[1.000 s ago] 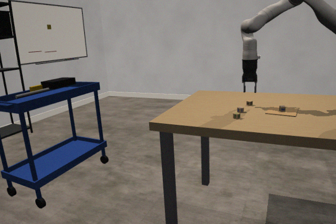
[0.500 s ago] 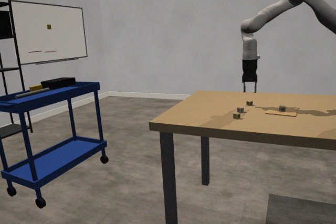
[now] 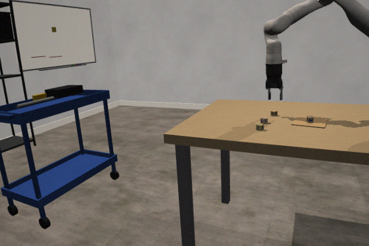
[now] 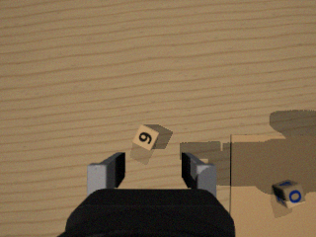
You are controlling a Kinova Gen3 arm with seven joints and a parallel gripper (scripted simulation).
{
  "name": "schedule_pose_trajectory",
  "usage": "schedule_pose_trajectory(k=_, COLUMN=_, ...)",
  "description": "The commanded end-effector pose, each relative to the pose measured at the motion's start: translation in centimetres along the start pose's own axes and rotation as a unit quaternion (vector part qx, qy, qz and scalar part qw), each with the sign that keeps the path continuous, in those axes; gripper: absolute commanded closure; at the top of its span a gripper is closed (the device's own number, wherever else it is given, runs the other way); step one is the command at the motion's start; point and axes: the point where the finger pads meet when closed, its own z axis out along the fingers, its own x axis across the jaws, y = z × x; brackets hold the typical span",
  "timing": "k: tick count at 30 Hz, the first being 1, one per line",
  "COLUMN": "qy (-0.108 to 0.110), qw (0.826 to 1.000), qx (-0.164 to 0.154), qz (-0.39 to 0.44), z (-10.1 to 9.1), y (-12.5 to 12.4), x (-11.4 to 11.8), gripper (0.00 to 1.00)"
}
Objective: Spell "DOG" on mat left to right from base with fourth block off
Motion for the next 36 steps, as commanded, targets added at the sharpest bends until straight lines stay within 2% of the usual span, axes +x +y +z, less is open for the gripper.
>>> schedule_pose_trajectory(k=1, qy=-0.007, qw=0.999, qx=-0.001, qz=0.044, z=-1.4, y=-0.5, x=-0.6, gripper=0.00)
schedule_pose_trajectory(k=4, qy=-0.007, qw=0.993, qx=-0.002, qz=0.117, z=-2.7, y=-1.2, x=-0.7, gripper=0.00)
schedule_pose_trajectory(k=6, qy=-0.007, qw=0.993, qx=-0.002, qz=0.117, z=-2.7, y=-1.2, x=-0.7, gripper=0.00)
schedule_pose_trajectory(k=12, qy=-0.007, qw=0.976, qx=-0.004, qz=0.217, z=-4.6, y=-2.1, x=-0.9, gripper=0.00)
schedule_pose_trajectory(k=27, qy=-0.007, qw=0.973, qx=-0.004, qz=0.229, z=-4.8, y=-2.2, x=-0.9, gripper=0.00)
schedule_pose_trajectory(k=29, qy=-0.007, qw=0.973, qx=-0.004, qz=0.229, z=-4.4, y=-2.2, x=-0.9, gripper=0.00)
schedule_pose_trajectory(k=34, qy=-0.005, qw=0.973, qx=-0.004, qz=0.229, z=-0.3, y=-2.2, x=-0.8, gripper=0.00)
schedule_pose_trajectory(k=36, qy=-0.005, qw=0.973, qx=-0.004, qz=0.229, z=0.1, y=-2.2, x=-0.8, gripper=0.00)
